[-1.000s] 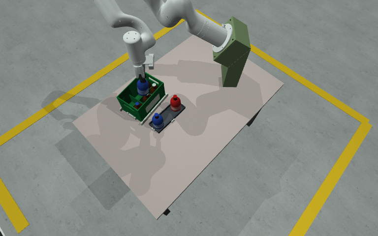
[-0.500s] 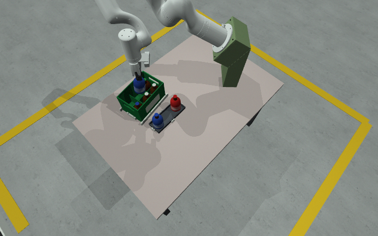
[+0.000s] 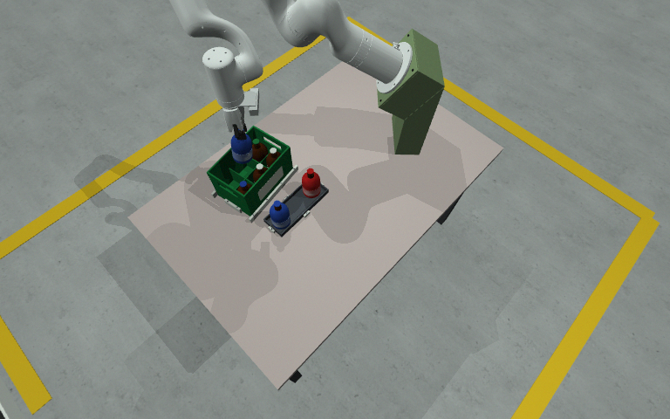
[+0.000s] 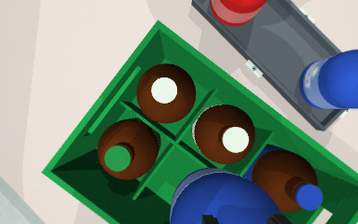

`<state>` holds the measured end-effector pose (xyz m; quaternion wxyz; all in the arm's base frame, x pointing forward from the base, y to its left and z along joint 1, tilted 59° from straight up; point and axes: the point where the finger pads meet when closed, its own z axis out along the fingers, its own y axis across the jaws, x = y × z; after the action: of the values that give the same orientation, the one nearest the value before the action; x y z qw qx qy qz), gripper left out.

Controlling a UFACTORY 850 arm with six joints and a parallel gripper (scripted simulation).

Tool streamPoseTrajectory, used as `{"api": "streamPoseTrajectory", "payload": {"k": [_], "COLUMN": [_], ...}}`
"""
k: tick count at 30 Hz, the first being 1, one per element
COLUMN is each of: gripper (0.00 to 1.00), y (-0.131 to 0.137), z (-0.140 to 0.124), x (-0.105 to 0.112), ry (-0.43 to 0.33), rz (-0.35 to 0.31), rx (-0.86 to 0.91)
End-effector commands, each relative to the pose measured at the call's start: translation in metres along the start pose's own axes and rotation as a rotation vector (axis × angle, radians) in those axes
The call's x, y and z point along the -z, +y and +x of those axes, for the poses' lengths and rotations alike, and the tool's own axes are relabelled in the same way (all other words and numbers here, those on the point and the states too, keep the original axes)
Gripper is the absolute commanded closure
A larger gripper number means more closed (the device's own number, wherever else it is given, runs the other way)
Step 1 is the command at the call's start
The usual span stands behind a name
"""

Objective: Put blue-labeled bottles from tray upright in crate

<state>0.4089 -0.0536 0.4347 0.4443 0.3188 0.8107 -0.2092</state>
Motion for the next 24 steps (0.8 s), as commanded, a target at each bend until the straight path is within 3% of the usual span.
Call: {"api": "streamPoseTrajectory", "payload": {"k": [1,24], "gripper": [1.0,1.0], "y": [-0.005,-0.018], "z": [-0.008,-0.026], "x": [0.0,0.0], "ry": [0.0,0.0], "rz": [-0.001,-0.001], "rx": [0.0,0.0]}}
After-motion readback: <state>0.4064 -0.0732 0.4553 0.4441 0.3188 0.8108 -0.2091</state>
